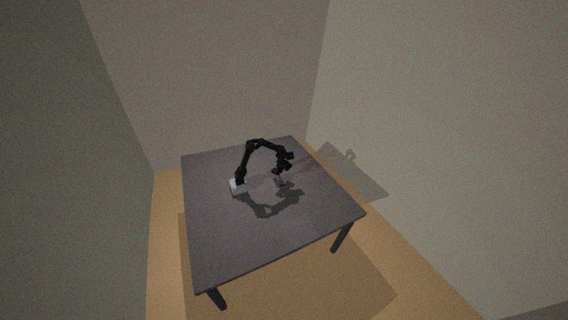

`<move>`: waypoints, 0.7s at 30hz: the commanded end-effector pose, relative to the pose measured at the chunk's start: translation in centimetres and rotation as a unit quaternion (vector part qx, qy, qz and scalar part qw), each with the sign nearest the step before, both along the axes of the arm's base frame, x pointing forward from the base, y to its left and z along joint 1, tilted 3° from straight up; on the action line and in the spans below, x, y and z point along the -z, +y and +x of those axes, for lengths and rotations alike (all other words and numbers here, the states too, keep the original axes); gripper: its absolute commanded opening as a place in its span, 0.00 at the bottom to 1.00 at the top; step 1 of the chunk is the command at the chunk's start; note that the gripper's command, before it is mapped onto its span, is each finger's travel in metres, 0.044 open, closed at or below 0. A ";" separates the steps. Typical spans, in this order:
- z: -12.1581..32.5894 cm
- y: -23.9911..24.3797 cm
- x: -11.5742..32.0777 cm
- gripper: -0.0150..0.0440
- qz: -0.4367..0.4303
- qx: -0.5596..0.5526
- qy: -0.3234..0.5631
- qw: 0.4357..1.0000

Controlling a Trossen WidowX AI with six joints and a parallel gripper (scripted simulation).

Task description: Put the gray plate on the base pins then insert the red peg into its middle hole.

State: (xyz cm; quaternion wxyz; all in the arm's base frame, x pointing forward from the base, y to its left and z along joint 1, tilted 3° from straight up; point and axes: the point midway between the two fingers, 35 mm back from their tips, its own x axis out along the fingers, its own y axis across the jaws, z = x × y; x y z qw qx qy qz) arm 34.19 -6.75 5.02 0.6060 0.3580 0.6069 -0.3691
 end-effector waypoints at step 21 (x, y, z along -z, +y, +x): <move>0.2 0.1 -1.7 0.51 0.000 -0.001 0.005 1.000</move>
